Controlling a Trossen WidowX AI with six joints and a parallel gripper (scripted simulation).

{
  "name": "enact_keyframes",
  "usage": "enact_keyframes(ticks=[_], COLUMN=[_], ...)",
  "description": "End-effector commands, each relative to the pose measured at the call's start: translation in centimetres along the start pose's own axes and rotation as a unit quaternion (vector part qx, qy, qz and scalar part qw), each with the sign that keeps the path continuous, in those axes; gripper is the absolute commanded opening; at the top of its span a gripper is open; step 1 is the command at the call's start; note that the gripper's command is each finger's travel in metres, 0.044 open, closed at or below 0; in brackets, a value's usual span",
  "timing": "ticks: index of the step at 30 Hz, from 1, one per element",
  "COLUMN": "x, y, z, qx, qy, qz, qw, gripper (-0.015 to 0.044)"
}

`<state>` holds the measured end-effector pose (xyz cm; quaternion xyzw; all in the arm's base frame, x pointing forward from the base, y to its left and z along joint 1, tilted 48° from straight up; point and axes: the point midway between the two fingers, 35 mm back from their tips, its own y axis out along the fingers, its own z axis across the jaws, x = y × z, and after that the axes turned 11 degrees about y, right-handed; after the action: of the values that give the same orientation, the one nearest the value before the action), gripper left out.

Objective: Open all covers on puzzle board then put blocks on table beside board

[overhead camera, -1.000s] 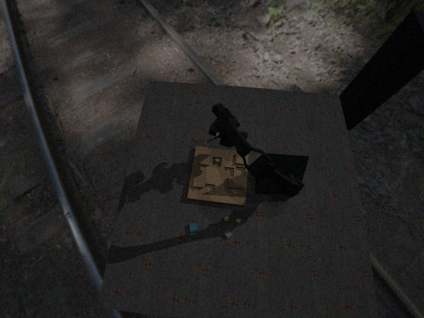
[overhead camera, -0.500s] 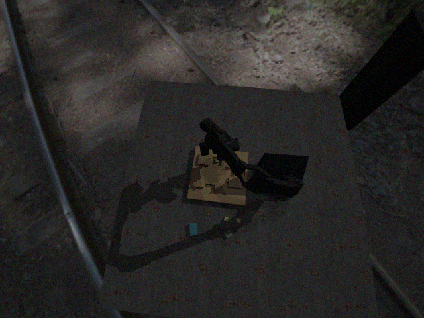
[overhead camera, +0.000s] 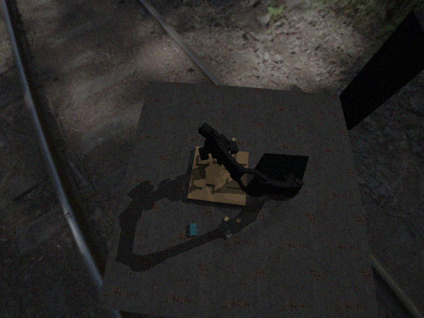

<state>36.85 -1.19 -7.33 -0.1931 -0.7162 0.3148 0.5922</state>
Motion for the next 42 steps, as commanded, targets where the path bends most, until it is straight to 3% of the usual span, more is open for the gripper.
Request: enact_keyframes(ticks=[1, 42], x=[0.1, 1.1], y=[2.2, 4.4], z=[0.0, -0.1], qx=[0.002, 0.002], qy=[0.001, 0.002], qz=[-0.003, -0.004], qw=[1.0, 1.0], gripper=[0.0, 0.0])
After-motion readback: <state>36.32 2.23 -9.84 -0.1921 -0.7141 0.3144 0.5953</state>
